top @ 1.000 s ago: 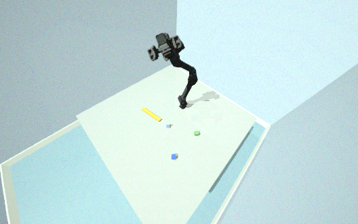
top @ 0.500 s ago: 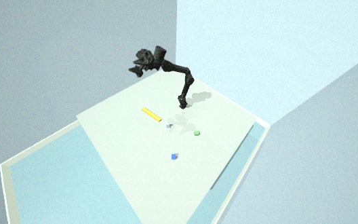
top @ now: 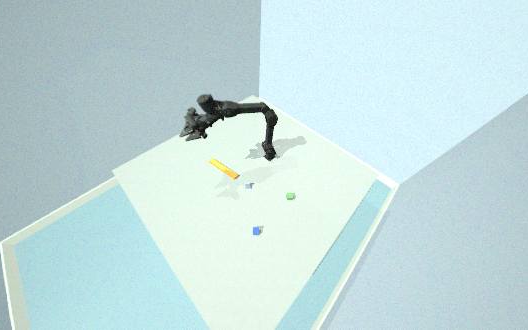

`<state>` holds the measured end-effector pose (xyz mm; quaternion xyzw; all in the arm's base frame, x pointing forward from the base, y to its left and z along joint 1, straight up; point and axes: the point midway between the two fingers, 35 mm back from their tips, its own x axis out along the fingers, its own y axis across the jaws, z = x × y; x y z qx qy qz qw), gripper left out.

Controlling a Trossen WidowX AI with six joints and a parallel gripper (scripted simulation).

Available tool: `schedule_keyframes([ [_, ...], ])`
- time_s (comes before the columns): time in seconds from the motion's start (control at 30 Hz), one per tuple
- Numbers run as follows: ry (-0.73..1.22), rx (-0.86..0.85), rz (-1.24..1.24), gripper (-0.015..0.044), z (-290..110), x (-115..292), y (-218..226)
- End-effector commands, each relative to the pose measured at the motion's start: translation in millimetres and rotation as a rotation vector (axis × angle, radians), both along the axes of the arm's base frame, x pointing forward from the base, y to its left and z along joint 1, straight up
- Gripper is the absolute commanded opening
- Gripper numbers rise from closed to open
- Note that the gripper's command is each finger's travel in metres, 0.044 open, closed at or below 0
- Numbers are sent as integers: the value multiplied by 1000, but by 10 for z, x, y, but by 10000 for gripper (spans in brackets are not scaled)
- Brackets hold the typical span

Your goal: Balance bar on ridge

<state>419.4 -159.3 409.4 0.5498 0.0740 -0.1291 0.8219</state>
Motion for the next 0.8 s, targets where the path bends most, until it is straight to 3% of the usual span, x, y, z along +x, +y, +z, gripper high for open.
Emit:
schedule_keyframes([
  [0.0,192,47,-43,315,-590,35,-130],
  [0.43,792,172,-121,315,-2118,-395,-248],
  [0.77,1237,240,-113,315,-2855,-1020,-153],
])
